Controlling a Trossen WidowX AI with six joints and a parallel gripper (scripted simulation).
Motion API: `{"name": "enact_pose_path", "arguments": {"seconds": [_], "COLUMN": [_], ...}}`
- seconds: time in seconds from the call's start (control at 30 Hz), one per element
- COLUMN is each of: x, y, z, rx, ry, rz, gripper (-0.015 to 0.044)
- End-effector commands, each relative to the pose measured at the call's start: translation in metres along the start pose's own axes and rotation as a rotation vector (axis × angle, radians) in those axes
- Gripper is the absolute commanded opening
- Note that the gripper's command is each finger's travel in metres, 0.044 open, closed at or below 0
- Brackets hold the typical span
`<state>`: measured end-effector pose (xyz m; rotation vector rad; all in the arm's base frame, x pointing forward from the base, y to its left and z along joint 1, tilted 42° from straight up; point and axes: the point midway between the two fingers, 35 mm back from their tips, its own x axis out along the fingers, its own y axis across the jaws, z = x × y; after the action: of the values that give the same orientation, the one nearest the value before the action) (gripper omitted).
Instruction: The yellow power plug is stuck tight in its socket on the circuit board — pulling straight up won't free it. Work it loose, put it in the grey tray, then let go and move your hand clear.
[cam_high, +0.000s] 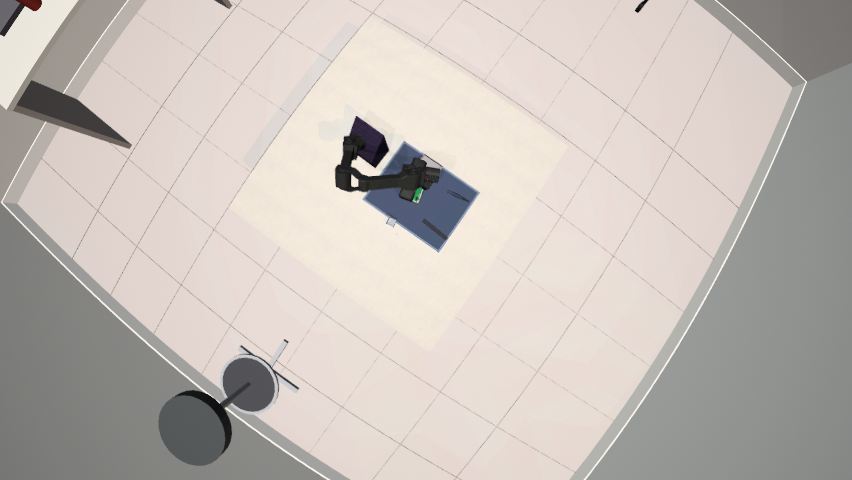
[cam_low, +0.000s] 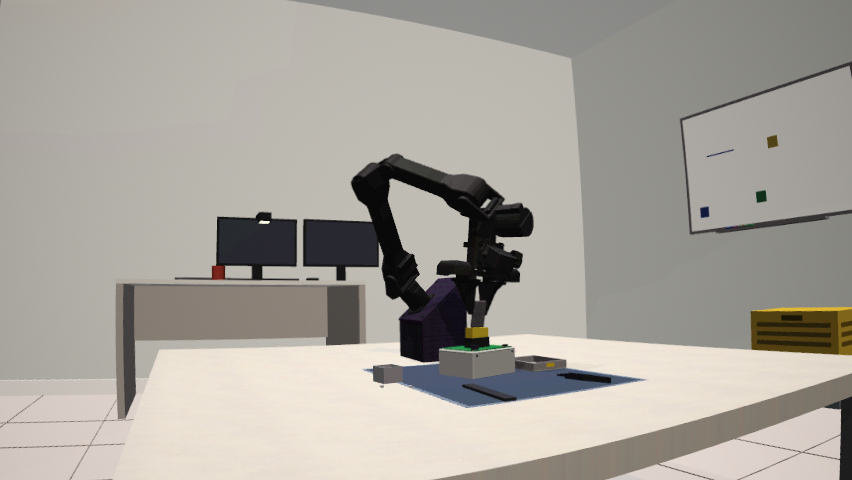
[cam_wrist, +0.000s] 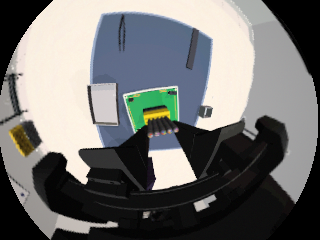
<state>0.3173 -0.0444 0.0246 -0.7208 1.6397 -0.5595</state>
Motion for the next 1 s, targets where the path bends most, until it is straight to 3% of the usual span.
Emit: {"name": "enact_pose_path", "arguments": {"seconds": [0.0, 0.27, 0.7, 0.97], "x": [-0.014, -0.015, -0.019, -0.021], "y": [-0.006, -0.016, 0.007, -0.005], "z": [0.001, 0.001, 0.001, 0.001], "rx": [-0.013, -0.014, -0.011, -0.012], "ry": [-0.029, -0.028, -0.03, -0.029], "rz": [0.105, 0.214, -0.055, 0.083], "gripper": [0.0, 0.0, 0.0, 0.0]}}
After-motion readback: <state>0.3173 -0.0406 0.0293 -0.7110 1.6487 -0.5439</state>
